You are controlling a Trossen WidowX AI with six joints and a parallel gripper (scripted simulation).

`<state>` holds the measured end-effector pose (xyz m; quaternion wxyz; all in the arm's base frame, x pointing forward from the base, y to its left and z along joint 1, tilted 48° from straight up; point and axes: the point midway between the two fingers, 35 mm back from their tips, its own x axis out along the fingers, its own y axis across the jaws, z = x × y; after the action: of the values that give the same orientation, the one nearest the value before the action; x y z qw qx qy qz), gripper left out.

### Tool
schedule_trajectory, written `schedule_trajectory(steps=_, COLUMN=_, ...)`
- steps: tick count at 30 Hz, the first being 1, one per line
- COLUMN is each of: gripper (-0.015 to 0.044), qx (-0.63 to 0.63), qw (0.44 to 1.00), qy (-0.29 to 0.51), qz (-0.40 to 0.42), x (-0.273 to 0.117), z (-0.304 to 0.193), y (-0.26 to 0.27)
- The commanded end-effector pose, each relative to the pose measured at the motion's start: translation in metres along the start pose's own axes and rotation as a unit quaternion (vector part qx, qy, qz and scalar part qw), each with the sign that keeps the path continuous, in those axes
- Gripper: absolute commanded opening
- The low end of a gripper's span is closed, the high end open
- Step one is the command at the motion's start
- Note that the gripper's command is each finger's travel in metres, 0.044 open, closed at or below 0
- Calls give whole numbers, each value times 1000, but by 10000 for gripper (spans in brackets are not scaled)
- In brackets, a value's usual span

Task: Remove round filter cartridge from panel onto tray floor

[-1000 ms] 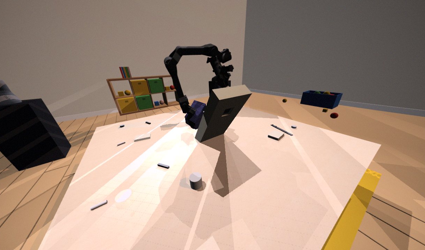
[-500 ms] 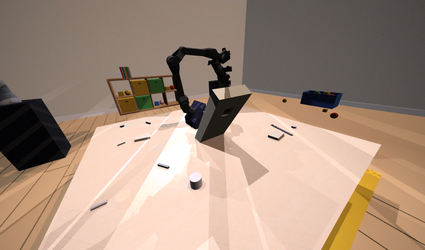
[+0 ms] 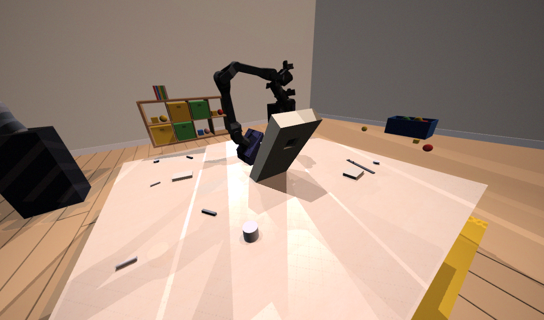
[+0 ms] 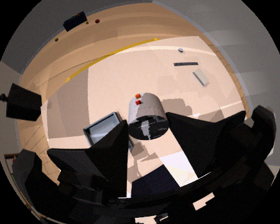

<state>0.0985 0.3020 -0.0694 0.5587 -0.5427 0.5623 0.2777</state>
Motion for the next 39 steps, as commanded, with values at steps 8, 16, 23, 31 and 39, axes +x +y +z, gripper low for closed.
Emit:
schedule_trajectory(steps=8, gripper=0, qx=-111, qw=991, qy=1, qz=69, x=44, z=-38, y=76)
schedule_trajectory(steps=16, gripper=0, qx=-184, qw=976, qy=6, qz=116, x=70, z=-77, y=117)
schedule_trajectory(steps=23, gripper=0, qx=-214, qw=967, qy=10, qz=136, x=81, z=-96, y=131)
schedule_trajectory(steps=31, gripper=0, qx=-214, qw=967, qy=10, qz=136, x=104, z=-108, y=133)
schedule_trajectory(steps=39, gripper=0, qx=-214, qw=967, qy=10, qz=136, x=142, z=-134, y=132)
